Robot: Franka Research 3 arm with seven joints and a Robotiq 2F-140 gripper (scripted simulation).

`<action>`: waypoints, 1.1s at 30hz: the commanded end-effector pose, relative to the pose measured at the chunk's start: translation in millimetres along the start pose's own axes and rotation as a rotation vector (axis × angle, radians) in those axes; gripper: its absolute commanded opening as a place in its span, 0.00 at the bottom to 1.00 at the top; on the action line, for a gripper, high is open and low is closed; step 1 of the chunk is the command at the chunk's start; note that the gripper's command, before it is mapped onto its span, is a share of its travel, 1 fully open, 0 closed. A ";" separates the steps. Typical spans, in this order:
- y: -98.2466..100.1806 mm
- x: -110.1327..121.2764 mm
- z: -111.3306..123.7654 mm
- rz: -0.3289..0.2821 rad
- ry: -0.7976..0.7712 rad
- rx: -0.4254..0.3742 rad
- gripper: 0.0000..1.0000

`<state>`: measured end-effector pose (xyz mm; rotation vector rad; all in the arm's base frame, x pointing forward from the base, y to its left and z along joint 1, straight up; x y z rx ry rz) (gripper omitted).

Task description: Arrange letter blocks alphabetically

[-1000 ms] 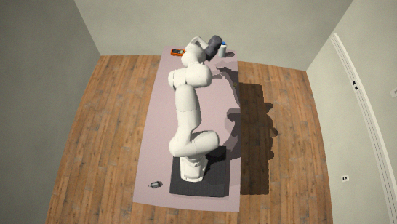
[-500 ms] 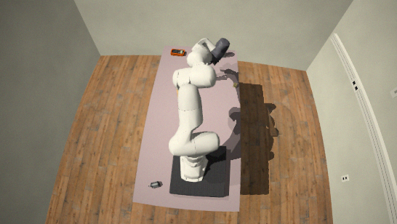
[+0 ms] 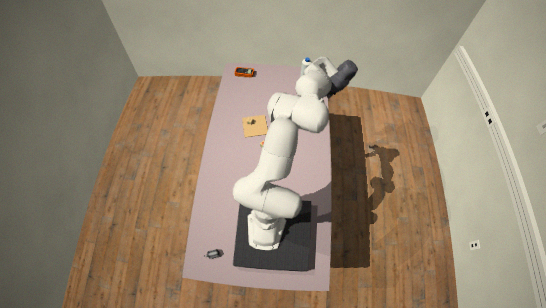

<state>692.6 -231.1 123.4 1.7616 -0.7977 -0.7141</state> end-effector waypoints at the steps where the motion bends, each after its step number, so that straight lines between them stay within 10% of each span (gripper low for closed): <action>1: 29.6 16.9 27.2 0.016 0.107 0.039 1.00; 33: 44.3 26.2 38.7 0.033 0.112 0.041 1.00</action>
Point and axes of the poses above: the point where the finger pads meet when closed, its own y axis back along the fingers, its own x axis across the jaws, z = x × y, the point moved 5 cm from there along y, back along the fingers, and after that the axes turned 5 degrees about -y, right-handed, at the moved point
